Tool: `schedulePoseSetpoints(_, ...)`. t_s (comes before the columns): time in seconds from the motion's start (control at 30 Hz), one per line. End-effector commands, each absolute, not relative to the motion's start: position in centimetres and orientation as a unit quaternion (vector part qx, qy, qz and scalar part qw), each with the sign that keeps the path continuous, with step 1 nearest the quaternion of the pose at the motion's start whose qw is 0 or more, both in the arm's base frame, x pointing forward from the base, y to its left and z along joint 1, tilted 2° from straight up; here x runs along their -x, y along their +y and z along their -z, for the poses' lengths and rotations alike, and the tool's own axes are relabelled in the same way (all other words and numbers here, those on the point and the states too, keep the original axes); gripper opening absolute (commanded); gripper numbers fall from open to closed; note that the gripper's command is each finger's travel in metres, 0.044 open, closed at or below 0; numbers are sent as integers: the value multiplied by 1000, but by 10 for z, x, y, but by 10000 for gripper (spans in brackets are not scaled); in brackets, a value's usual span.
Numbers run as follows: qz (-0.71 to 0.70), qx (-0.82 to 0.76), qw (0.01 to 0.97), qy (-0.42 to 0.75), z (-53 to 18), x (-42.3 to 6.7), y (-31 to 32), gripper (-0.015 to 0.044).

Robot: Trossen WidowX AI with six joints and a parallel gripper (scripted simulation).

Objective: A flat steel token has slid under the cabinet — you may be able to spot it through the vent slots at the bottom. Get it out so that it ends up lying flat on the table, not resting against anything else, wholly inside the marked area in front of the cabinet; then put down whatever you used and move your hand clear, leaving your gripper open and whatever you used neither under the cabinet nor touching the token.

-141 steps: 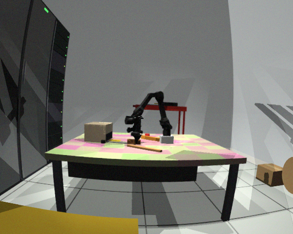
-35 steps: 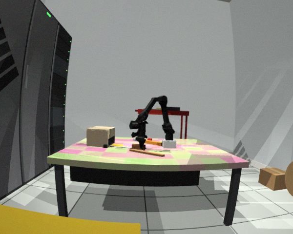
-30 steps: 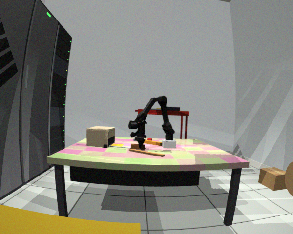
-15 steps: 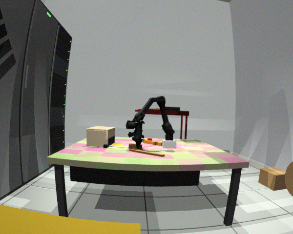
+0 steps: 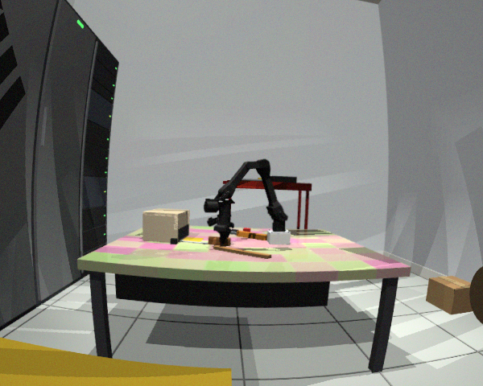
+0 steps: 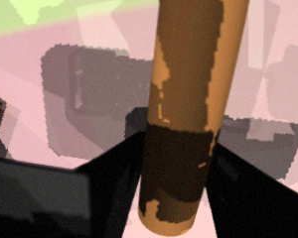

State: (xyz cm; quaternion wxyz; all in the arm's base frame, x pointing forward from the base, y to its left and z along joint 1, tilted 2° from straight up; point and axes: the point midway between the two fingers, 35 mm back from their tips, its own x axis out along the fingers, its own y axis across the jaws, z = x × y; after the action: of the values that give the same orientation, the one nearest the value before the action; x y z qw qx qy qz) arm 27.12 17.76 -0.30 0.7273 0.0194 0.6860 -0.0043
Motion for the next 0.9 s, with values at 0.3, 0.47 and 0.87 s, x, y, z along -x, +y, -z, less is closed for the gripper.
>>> schedulePoseSetpoints(0.3, 4, -20, 729, 684, 1, -290, 177, 0)
schedulePoseSetpoints(0.47, 4, -20, 729, 684, 1, -296, 177, 0)
schedulePoseSetpoints(0.87, 4, -20, 729, 684, 0, -310, 177, 0)
